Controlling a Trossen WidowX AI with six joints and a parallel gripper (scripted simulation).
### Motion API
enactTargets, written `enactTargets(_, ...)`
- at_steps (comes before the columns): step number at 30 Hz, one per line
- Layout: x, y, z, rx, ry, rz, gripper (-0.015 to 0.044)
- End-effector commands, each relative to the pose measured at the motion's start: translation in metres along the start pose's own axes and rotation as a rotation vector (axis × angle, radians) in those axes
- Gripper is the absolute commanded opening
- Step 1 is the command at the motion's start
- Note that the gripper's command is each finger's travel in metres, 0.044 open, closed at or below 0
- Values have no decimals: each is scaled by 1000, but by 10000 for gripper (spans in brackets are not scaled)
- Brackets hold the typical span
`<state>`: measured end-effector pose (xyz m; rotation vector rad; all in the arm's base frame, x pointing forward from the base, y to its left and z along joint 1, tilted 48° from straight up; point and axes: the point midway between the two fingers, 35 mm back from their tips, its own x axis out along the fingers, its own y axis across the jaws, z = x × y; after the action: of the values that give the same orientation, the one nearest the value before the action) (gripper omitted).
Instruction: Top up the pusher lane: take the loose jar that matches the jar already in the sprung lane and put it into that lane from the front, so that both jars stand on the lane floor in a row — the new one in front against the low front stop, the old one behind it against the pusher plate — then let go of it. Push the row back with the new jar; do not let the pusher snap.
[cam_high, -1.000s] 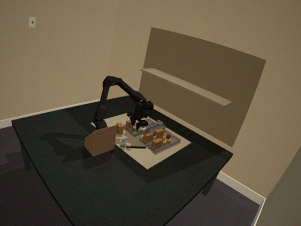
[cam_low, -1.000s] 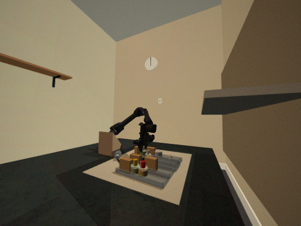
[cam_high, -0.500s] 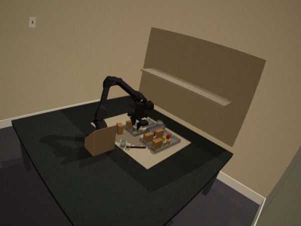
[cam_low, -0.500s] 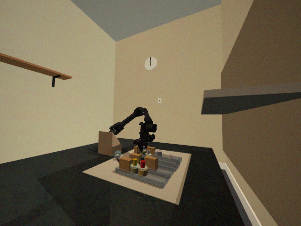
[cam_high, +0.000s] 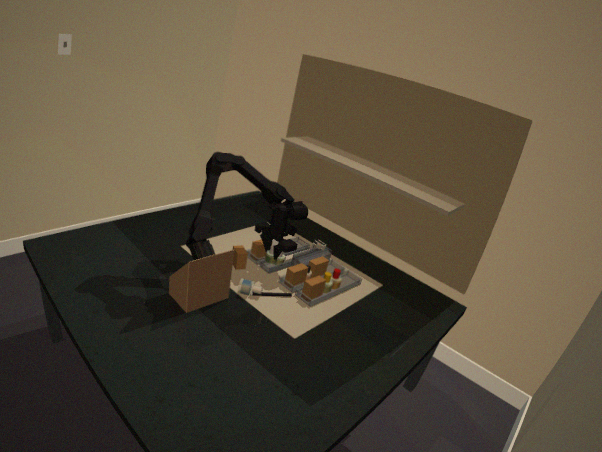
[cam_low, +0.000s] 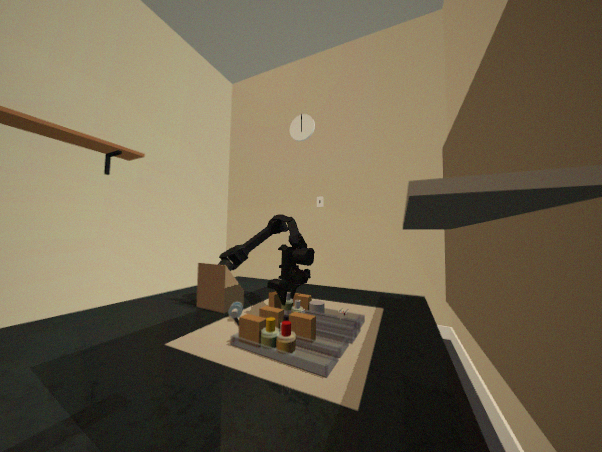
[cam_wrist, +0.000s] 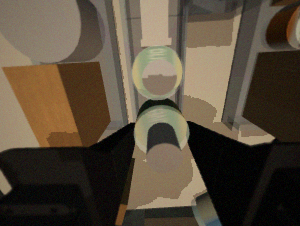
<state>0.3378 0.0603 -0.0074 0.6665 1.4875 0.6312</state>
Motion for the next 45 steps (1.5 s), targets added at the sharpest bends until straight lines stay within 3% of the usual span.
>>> enactTargets(1,-4,0,7,-13,-21,1,0)
enactTargets(45,-4,1,11,-13,-21,1,0)
